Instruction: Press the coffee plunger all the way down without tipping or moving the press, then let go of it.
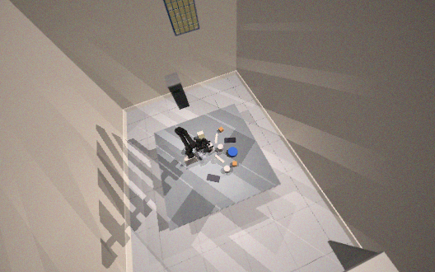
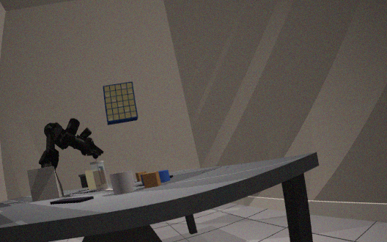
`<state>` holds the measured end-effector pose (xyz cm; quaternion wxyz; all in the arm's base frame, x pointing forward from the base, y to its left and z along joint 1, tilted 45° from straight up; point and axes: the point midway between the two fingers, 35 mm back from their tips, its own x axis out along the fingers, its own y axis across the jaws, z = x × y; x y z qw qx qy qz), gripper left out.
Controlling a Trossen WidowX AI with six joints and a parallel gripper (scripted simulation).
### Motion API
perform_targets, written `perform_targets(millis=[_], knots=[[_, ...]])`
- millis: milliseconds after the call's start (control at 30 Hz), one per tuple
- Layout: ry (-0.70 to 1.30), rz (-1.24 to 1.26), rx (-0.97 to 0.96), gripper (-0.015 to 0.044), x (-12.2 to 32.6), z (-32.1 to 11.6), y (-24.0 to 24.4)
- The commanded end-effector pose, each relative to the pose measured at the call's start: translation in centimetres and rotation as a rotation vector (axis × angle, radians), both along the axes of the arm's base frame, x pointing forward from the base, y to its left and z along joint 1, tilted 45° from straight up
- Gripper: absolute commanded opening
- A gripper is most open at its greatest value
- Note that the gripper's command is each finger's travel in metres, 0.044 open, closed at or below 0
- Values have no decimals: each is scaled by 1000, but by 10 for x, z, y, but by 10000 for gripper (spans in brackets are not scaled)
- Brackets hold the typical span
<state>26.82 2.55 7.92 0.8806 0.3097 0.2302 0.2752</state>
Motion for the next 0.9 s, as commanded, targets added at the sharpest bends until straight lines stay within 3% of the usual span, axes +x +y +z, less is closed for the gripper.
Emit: perform_targets(millis=[0,367,700,867], knots=[[1,-5,-2,440,0,0,-1],[-11,-37,-27,440,9,16,-28],[21,2,3,440,-19,62,-52],[21,2,5,440,-20,63,-53]])
